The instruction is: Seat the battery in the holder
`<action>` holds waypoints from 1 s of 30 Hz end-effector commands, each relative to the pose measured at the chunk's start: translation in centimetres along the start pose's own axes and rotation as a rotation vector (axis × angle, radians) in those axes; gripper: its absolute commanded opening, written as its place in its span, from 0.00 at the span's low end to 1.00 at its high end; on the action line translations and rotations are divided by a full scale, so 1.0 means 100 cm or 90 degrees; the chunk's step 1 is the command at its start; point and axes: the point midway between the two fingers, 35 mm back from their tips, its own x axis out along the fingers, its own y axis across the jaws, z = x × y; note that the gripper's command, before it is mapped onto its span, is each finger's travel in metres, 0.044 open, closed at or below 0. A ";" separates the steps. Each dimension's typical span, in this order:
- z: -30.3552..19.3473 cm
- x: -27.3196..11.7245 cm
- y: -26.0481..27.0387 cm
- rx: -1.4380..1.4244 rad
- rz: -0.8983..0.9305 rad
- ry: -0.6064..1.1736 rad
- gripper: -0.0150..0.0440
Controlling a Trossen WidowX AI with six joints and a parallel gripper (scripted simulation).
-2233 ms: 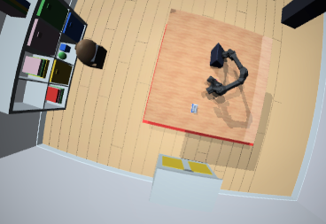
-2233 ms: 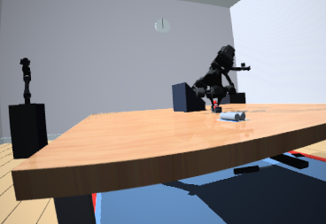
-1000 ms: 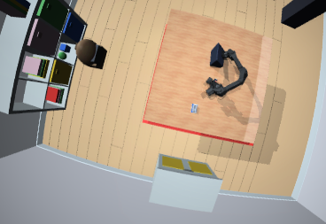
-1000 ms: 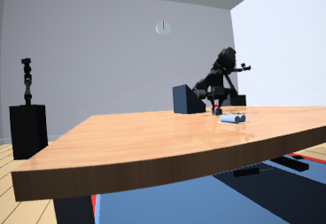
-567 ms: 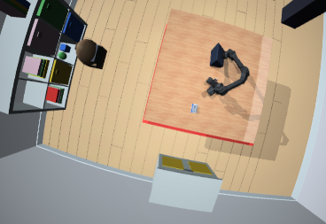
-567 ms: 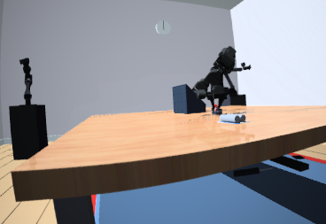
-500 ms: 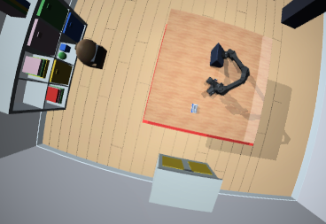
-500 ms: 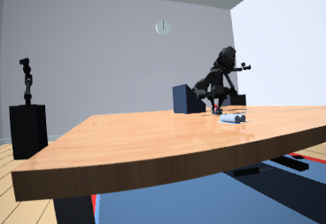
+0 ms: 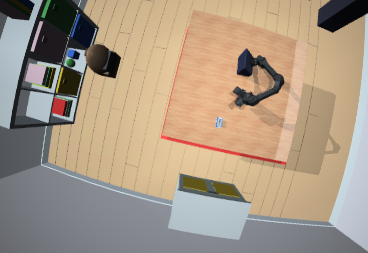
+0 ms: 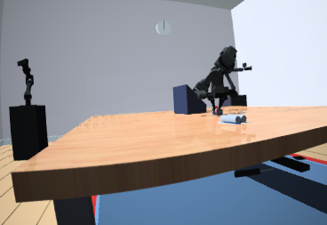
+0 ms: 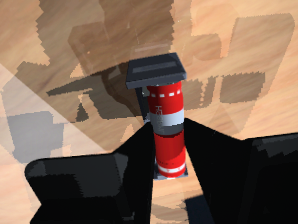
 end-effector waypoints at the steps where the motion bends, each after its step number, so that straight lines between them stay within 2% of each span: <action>1: 0.003 0.001 0.001 -0.003 0.002 -0.021 0.37; 30: -0.001 0.006 0.001 -0.012 -0.006 -0.096 0.37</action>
